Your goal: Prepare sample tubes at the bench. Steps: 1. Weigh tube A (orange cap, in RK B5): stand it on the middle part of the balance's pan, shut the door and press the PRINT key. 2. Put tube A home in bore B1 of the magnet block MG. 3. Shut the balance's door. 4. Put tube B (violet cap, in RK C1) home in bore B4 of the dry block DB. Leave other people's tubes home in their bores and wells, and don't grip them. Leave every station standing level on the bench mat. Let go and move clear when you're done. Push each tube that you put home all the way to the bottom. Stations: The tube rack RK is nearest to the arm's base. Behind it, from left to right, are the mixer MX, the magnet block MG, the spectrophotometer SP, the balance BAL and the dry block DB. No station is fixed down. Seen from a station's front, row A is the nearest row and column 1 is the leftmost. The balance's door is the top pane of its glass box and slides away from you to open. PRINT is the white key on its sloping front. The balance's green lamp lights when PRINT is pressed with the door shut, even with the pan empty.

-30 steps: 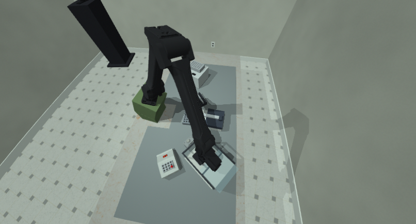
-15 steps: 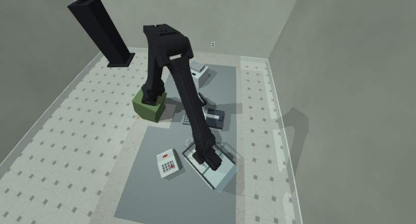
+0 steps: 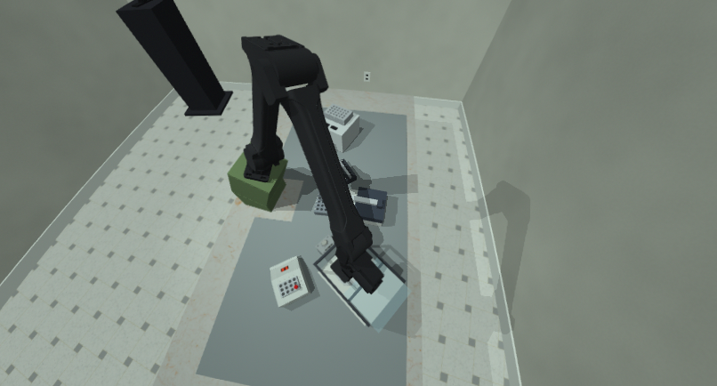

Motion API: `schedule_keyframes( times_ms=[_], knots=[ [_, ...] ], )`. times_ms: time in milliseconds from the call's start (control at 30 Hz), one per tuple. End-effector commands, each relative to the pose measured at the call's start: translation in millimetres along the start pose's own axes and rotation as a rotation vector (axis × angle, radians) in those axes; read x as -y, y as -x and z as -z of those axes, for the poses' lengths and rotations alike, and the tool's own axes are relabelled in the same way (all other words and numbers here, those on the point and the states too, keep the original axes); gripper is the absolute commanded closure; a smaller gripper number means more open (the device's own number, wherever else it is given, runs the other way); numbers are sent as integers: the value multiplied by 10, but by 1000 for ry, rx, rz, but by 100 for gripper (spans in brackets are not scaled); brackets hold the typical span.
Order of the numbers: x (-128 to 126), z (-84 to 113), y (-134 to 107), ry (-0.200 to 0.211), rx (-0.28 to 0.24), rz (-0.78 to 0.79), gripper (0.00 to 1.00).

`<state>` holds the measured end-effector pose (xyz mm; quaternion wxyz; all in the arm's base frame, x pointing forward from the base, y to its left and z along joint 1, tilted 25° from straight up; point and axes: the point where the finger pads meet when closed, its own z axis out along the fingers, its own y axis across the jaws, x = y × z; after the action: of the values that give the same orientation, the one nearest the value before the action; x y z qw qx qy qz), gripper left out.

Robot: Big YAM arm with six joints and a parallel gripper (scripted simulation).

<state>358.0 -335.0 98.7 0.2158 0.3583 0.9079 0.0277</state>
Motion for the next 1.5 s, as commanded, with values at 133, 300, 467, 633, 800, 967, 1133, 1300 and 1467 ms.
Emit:
schedule_keyframes(
  times_ms=[133,300,467,633,800,967,1133,1300,1467],
  knots=[
    [34,331,246,-4,61,8,91],
    [33,422,251,-5,63,9,91],
    [32,509,250,-5,63,9,91],
    [34,544,218,-4,58,2,91],
    [30,649,248,-5,64,9,91],
    [29,737,246,-6,65,10,91],
    [28,807,245,-6,65,10,91],
    [28,877,243,-6,66,11,91],
    [27,964,241,-7,66,11,91]
  ],
)
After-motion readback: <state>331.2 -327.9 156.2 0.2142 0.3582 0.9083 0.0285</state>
